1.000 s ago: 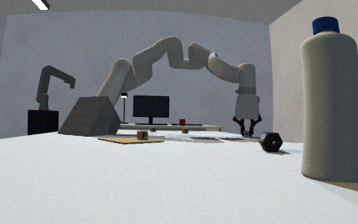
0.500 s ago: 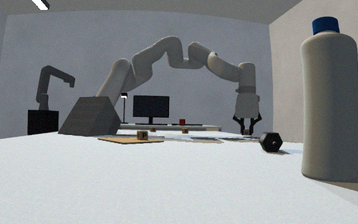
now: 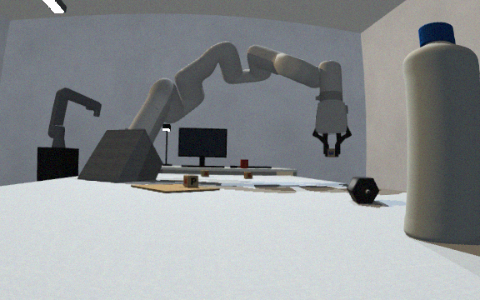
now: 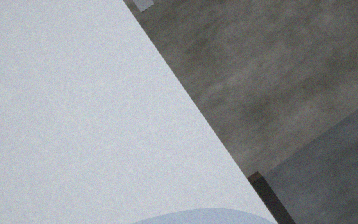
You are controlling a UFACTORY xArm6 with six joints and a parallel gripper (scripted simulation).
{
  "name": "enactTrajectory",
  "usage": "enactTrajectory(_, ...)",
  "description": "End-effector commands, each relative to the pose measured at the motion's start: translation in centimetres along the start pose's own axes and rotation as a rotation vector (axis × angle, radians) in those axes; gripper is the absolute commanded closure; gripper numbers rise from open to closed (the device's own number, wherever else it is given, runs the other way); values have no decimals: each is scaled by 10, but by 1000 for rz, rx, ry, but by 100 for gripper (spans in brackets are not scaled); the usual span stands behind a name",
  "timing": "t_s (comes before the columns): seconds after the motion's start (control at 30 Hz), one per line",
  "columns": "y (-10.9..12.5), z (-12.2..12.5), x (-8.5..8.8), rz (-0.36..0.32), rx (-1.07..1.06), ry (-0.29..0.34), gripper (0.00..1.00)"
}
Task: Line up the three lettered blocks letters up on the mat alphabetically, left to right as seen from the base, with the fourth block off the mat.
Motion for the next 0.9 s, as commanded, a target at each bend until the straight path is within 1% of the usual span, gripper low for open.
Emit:
enactTrajectory(0.0, -1, 0, 21, 1, 2, 4, 77)
enactTrajectory(0.4, -1, 0, 21, 1, 1, 4, 77)
enactTrajectory(0.5, 2, 0, 22, 0, -17, 4, 77)
enactTrajectory(0.6, 11, -1, 23, -4, -70, 6, 77)
enactTrajectory(0.7, 28, -3, 25, -10, -170, 10, 77)
enactTrajectory(0.87, 45, -5, 27, -16, -271, 15, 77)
Point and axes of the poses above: the point where the finger pads meet when closed, its own x axis back along the fingers, its own z axis across the jaws, y = z × x, the point moved 7 cm from there along x, back along the fingers, and after that the axes turned 8 degrees about x, right-handed, at the moved point
